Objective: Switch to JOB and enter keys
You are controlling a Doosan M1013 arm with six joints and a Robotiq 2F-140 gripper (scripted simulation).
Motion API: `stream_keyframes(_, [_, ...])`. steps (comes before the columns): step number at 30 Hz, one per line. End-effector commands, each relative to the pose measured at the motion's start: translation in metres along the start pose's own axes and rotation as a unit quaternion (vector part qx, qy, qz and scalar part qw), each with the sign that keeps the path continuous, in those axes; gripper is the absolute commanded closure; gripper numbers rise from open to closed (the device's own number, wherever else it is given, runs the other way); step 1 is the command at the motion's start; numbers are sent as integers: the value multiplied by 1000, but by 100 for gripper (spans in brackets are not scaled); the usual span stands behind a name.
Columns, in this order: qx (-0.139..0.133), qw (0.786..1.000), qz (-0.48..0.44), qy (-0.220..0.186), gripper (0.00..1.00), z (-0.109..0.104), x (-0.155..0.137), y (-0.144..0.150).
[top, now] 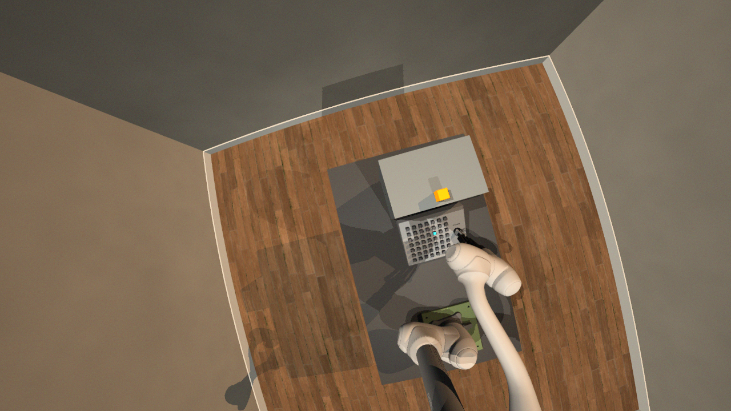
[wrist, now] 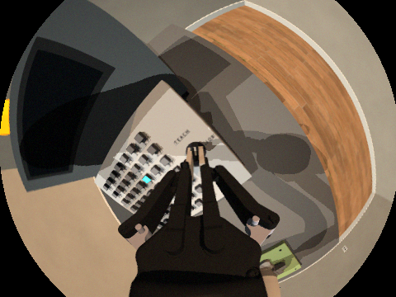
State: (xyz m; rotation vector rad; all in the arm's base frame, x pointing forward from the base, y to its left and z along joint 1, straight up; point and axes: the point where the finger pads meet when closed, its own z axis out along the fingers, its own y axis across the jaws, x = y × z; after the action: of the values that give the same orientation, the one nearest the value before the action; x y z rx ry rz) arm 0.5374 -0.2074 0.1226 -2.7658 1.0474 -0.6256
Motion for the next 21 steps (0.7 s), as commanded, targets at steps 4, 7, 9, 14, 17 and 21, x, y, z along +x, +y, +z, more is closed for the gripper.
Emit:
stream_keyframes(4, [1,997,83,2,100,1,1,0])
stream_keyframes(7, [1,995,100,2,100,1,1,0])
stream_keyframes(9, [1,991,134,2,100,1,1,0])
stream_keyframes(14, [1,977,215,2,100,1,1,0])
stream_keyframes(17, [1,966,260,2,100,1,1,0])
stream_keyframes(21, [1,949,314,2,100,1,1,0])
